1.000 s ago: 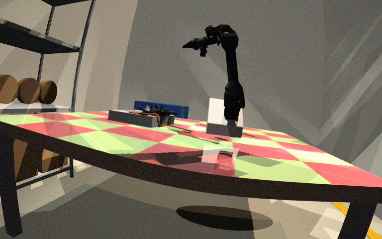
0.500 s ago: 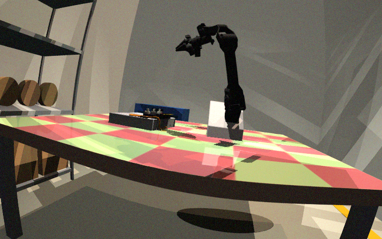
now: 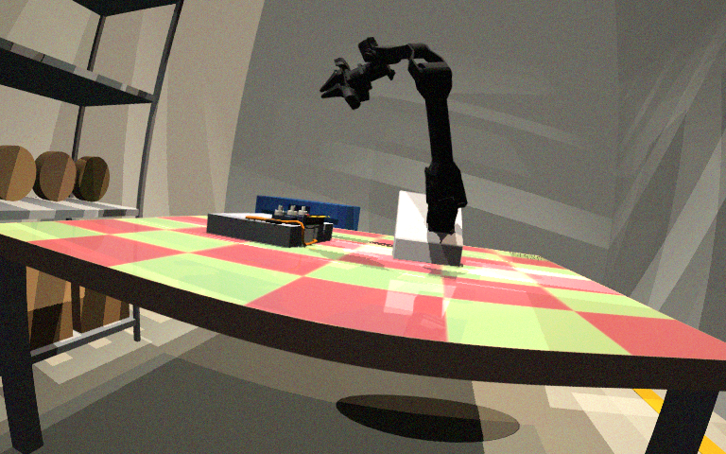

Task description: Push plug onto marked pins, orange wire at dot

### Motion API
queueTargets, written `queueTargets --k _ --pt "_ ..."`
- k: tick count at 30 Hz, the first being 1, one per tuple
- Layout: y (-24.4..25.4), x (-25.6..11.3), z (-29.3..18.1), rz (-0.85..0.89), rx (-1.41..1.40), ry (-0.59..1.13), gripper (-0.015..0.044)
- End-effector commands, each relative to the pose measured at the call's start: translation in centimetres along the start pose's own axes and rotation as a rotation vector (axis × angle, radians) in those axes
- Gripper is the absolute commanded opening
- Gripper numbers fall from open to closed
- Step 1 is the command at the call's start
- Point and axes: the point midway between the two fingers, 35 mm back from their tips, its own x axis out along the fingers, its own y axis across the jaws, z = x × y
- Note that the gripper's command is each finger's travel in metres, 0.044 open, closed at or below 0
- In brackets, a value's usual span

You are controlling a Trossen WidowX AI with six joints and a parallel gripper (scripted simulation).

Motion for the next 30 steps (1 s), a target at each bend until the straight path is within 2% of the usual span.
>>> queueTargets --k 1,30 --pt "-0.6 0.5 -1.5 0.005 -0.115 -0.017 0.0115" --pt "-5.9 3.5 -9.8 0.026 -0.834 -0.086 0.0115"
